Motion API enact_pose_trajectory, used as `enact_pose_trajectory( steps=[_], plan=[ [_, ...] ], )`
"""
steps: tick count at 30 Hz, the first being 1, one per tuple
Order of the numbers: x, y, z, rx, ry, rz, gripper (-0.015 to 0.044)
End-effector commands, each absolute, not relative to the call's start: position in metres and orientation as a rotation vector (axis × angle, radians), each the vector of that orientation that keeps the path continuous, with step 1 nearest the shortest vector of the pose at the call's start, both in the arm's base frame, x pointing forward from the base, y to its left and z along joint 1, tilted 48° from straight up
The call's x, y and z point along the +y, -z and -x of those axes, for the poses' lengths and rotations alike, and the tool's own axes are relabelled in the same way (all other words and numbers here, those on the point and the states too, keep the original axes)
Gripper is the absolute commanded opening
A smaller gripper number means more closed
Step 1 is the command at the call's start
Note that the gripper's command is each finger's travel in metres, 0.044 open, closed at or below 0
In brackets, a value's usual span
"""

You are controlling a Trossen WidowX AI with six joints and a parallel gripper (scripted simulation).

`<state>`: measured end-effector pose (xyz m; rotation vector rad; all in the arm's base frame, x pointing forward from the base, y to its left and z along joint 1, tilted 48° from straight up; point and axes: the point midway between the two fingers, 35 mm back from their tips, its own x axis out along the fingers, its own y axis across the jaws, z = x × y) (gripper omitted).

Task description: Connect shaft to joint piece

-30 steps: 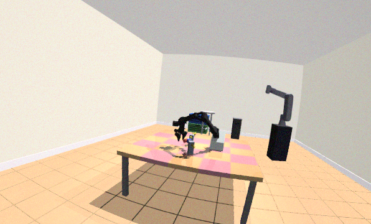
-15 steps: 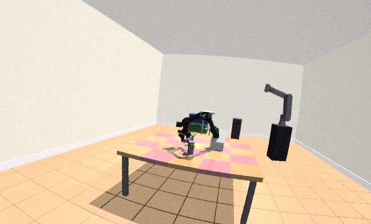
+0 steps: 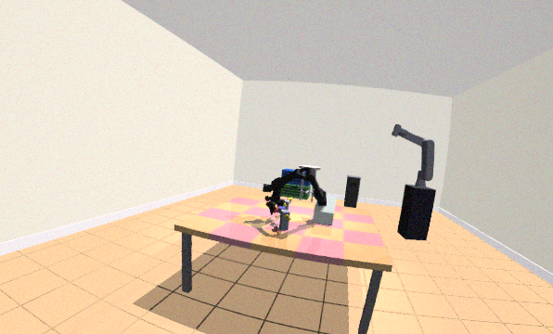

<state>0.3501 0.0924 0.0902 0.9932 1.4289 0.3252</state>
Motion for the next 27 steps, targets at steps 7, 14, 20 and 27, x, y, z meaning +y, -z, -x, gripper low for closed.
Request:
enact_pose_trajectory(
  steps=[7,14,20,27],
  plan=[
    [0.1005,-0.0819,-0.3514,1.430,-0.321,-0.995,0.0414],
    [0.1005,-0.0819,-0.3514,1.430,-0.321,-0.995,0.0230],
    [0.1005,-0.0819,-0.3514,1.430,-0.321,-0.995,0.0182],
    [0.1005,-0.0819,-0.3514,1.430,-0.321,-0.995,0.0182]
  ],
)
